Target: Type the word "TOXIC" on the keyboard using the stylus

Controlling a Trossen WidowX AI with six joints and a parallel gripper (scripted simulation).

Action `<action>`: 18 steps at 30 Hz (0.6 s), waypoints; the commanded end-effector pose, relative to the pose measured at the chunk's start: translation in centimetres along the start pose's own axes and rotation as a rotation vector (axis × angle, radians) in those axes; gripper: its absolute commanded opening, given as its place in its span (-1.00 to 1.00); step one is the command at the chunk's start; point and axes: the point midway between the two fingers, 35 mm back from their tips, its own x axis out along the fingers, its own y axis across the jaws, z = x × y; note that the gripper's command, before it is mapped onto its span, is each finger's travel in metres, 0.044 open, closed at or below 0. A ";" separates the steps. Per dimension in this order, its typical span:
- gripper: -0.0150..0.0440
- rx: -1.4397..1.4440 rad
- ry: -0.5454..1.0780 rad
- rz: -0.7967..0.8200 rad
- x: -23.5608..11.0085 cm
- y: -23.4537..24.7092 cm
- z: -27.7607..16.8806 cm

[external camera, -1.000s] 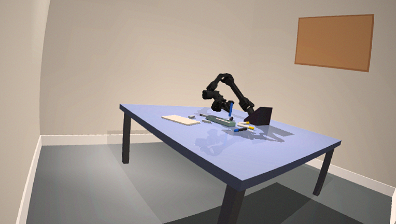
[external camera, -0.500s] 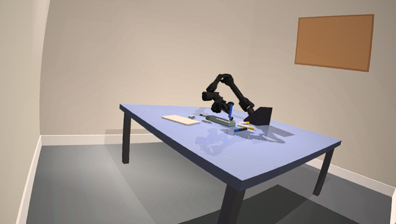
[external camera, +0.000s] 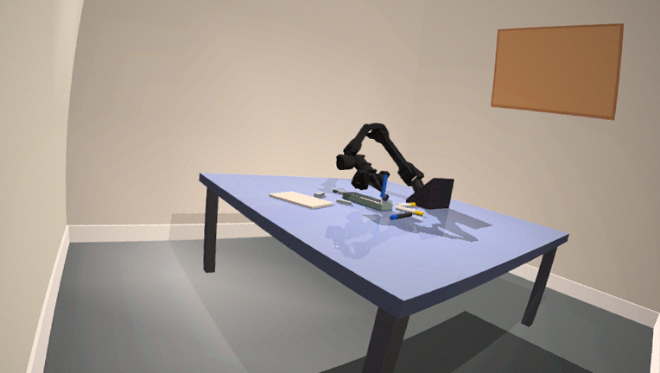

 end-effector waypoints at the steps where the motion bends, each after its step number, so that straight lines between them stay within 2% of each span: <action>1: -0.22 -0.003 0.001 -0.002 0.2 -0.1 0.1; 11: -0.22 -0.003 0.001 -0.001 -0.1 -0.1 -0.3; 18: -0.22 -0.003 0.002 -0.001 -1.7 -0.1 -3.1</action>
